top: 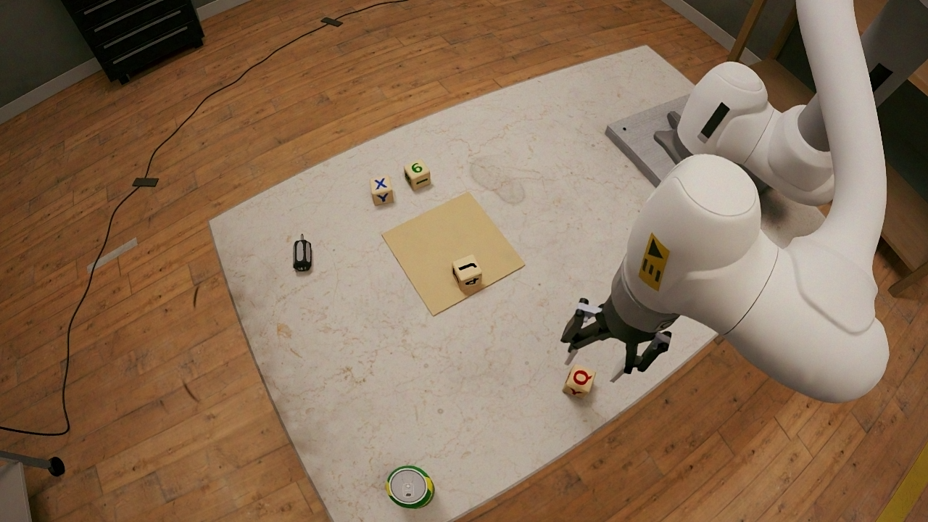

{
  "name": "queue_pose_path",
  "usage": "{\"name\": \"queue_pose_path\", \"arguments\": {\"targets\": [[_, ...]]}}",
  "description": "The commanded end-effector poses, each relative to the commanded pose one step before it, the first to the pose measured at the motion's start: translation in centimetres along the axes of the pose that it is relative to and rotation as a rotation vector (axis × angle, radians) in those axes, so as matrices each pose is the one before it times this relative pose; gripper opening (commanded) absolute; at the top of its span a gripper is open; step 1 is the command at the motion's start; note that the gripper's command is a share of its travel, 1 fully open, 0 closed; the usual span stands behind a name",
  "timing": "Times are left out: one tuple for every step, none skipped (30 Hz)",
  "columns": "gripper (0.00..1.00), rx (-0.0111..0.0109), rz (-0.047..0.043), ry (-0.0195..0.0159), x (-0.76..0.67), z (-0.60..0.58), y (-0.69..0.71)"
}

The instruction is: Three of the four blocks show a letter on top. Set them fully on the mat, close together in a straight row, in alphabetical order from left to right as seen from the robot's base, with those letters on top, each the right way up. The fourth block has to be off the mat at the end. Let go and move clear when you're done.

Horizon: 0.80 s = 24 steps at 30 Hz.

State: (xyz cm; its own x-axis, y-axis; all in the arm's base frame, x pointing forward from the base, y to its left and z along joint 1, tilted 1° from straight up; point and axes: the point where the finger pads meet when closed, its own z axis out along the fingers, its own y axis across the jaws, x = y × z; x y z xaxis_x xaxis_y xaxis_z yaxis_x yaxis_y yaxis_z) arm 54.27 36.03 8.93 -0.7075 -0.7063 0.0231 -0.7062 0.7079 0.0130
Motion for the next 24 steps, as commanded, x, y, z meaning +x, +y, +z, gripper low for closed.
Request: {"name": "queue_pose_path", "arguments": {"targets": [[0.53,-0.00008,0.00013,-0.00138,-0.043,-0.079,-0.001],[0.53,0.0,0.0,0.0,0.0,0.0,0.0],[0.53,0.0,0.0,0.0,0.0,0.0,0.0],[0.53,0.0,0.0,0.0,0.0,0.002,0.0],[0.53,0.0,0.0,0.0,0.0,0.004,0.0],[0.53,0.0,0.0,0.0,0.0,0.008,0.0],[0.53,0.0,0.0,0.0,0.0,0.013,0.0],[0.53,0.0,0.00001,0.0,0.0,0.019,0.0],[0.53,0.00001,0.00001,0.0,0.0,0.026,0.0],[0.53,0.00001,0.00001,0.00001,0.0,0.033,0.0],[0.53,0.00001,0.00001,0.00001,0.0,0.041,0.0],[0.53,0.00001,0.00001,0.00001,0.0,0.049,0.0],[0.53,0.00001,0.00002,0.00001,0.0,0.057,0.0],[0.53,0.00002,0.00002,0.00001,0.0,0.066,0.0],[0.53,0.00002,0.00002,0.00001,0.0,0.075,0.0],[0.53,0.00002,0.00002,0.00001,0.0,0.083,0.0],[0.53,0.0,0.0,0.0,-0.001,0.092,0.0],[0.53,0.0,0.0,0.0,-0.001,0.1,0.0],[0.53,0.0,0.0,0.0,0.0,0.0,0.0],[0.53,0.0,0.0,0.0,0.0,0.0,0.0],[0.53,0.0,0.0,0.0,0.0,0.109,0.0],[0.53,0.0,0.0,0.0,0.0,0.117,0.0],[0.53,0.0,0.0,0.0,-0.001,0.123,0.0],[0.53,0.0,0.0,0.0,-0.001,0.13,0.0]]}}
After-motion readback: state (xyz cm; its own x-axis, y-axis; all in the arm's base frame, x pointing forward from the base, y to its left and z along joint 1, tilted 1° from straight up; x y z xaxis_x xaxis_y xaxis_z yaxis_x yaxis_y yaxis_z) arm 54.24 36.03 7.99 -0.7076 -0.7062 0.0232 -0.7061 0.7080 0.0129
